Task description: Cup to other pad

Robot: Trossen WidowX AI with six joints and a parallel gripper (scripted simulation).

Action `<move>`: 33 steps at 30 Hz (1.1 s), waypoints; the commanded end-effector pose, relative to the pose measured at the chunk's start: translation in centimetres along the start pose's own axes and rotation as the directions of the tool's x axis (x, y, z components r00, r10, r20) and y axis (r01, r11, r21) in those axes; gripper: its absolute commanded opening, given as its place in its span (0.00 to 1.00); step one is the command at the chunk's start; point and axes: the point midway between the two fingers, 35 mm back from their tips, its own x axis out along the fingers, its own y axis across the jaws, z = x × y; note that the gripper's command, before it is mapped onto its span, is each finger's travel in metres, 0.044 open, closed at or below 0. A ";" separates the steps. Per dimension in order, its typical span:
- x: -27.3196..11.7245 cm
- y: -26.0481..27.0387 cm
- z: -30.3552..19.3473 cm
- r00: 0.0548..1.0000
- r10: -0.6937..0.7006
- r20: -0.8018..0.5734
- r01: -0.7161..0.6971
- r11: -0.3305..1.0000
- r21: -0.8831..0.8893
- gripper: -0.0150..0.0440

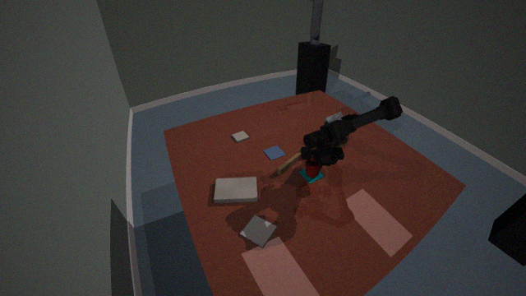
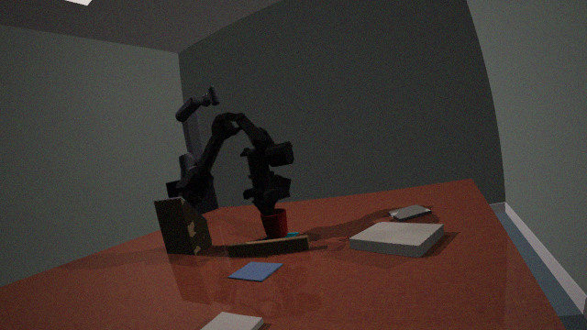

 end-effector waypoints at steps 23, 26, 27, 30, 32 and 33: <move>0.0 0.0 0.0 1.000 0.000 0.000 0.000 1.000 0.000 0.47; -0.2 0.0 0.0 1.000 0.000 0.000 0.000 1.000 0.000 0.47; -0.3 0.0 0.0 1.000 0.000 -0.001 0.000 1.000 0.000 0.47; -0.7 -0.1 0.0 1.000 0.000 -0.001 0.000 1.000 0.001 0.47; -0.9 -0.1 0.0 1.000 0.000 -0.001 0.000 1.000 0.002 0.47; -1.0 -0.1 0.0 1.000 0.000 -0.002 0.000 1.000 0.002 0.47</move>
